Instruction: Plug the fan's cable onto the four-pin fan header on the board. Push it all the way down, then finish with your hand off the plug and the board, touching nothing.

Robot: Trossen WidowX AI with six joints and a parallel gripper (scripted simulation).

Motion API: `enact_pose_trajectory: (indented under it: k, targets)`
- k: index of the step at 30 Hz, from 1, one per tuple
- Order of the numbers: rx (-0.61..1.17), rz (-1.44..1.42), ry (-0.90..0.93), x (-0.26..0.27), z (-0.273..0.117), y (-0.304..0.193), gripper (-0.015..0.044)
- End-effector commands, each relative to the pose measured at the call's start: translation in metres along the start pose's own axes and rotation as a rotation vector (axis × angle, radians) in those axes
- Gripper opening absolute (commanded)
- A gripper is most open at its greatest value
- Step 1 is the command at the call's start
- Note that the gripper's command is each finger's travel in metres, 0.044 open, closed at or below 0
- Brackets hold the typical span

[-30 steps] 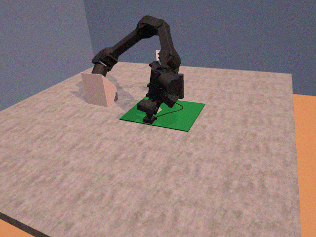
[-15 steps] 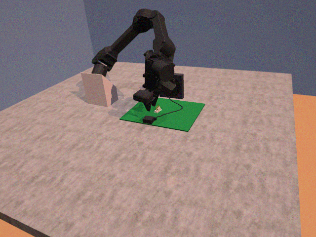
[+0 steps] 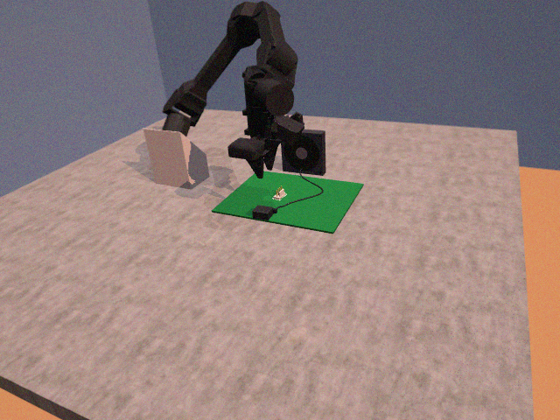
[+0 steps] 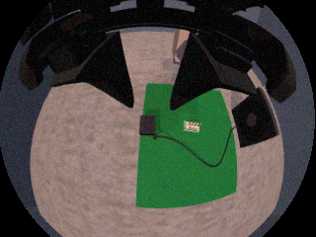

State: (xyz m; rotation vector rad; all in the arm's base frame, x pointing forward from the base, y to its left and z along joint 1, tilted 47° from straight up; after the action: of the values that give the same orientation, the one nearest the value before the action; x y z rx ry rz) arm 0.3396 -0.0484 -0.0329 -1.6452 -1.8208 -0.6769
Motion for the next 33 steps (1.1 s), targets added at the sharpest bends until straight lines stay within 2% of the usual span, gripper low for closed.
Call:
enact_pose_trajectory:
  k: [1, 32, 33]
  targets:
    - [0.0, 0.0, 0.0, 0.0, 0.0, 0.0, 0.0205]
    - [0.0, 0.0, 0.0, 0.0, 0.0, 0.0, 0.0205]
    - [0.0, 0.0, 0.0, 0.0, 0.0, 0.0, 0.0231]
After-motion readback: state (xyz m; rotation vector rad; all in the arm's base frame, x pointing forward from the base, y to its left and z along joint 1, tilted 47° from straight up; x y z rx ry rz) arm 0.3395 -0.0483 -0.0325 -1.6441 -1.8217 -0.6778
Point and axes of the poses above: the point midway between the two fingers, 35 mm back from their tips, its own z axis out along the fingers, its own x axis across the jaws, y = z × x, the point moved 2 cm from there along -z, back along the fingers, and after that the axes turned 3 degrees about z, right-handed, at the moved point
